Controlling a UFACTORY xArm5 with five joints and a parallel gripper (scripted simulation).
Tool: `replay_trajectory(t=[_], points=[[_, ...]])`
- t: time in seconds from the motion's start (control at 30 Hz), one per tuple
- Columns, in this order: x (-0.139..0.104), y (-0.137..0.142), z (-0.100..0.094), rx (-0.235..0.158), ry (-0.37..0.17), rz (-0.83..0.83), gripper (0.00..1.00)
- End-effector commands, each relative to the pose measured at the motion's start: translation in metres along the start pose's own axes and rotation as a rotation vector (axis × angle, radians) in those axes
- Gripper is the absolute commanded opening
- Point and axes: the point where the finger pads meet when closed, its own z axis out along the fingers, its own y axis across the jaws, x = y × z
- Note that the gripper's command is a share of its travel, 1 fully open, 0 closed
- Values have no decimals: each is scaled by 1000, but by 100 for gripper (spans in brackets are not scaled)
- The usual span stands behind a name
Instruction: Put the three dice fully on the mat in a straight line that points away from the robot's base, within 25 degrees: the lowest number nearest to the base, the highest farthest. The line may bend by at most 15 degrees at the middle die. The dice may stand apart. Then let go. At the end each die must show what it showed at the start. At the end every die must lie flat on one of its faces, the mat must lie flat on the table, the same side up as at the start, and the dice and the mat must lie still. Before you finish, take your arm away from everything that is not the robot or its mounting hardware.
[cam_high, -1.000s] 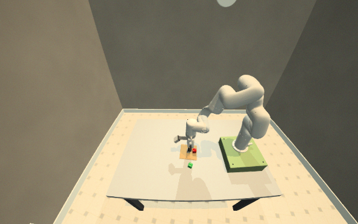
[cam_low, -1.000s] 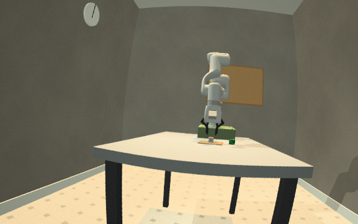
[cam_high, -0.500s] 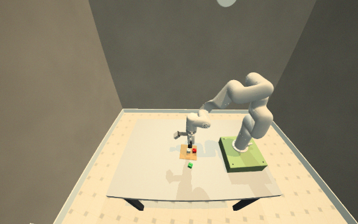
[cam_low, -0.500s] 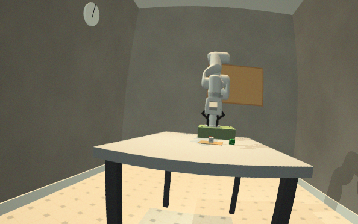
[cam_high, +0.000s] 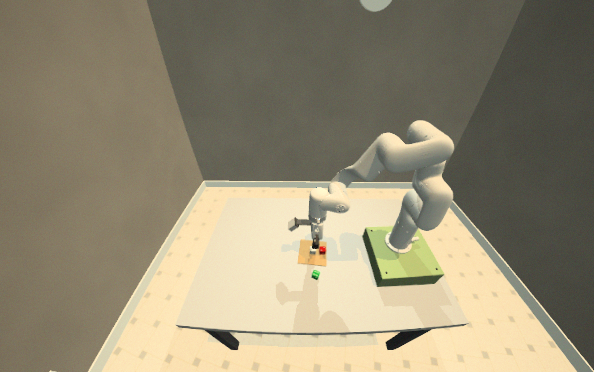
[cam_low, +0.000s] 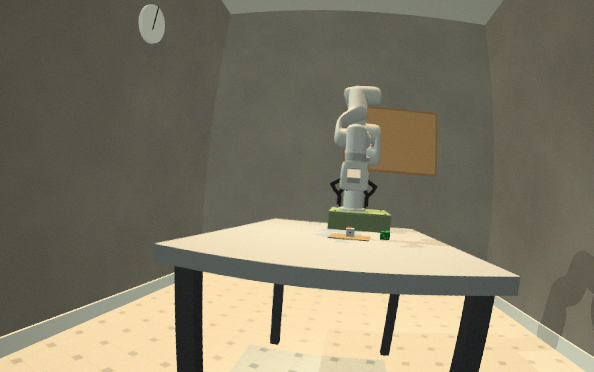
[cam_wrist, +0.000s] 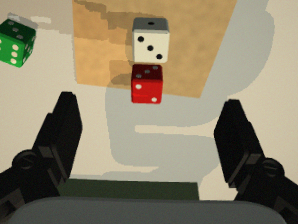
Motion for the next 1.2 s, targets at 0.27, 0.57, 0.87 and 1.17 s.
replay_trajectory(t=[0.27, 0.57, 0.87, 1.17], points=[[2, -11, 0, 1, 3, 38, 100], [1, -83, 5, 9, 0, 285, 100], [-6, -126, 8, 13, -3, 430, 47], [-6, -126, 8, 13, -3, 430, 47]])
